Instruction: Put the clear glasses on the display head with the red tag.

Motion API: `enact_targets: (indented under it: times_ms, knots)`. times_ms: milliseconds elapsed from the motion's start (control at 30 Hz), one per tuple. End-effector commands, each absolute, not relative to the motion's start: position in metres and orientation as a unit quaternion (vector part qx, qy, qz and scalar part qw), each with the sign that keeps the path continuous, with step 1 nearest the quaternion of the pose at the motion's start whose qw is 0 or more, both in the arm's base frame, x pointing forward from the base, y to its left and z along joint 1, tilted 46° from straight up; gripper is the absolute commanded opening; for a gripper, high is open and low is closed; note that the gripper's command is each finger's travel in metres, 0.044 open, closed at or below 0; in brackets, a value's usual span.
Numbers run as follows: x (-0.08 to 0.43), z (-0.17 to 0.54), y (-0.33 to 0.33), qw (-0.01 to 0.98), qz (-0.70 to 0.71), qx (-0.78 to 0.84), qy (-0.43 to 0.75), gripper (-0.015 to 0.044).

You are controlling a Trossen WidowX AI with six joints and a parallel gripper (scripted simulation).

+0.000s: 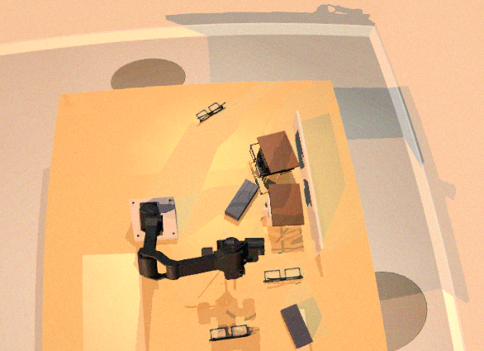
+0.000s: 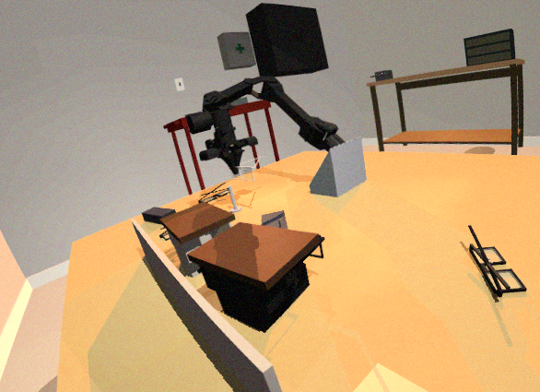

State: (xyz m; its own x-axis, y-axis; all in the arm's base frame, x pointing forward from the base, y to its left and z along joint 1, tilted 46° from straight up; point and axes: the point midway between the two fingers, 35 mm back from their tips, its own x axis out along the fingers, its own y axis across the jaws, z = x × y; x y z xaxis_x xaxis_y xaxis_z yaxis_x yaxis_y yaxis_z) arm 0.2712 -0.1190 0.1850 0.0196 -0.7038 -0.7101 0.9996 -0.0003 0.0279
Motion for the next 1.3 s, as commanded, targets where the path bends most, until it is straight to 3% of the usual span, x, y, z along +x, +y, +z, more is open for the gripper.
enact_targets:
  times_ms: [0, 1100, 1267]
  knots:
    - [0.269, 0.192, -0.123, 0.637, -0.665, 0.325, 0.214, 0.0000]
    - [0.253, 0.226, -0.153, 0.316, -0.657, 0.640, -0.243, 0.0000]
    - [0.252, 0.227, -0.154, 0.297, -0.649, 0.649, -0.263, 0.0000]
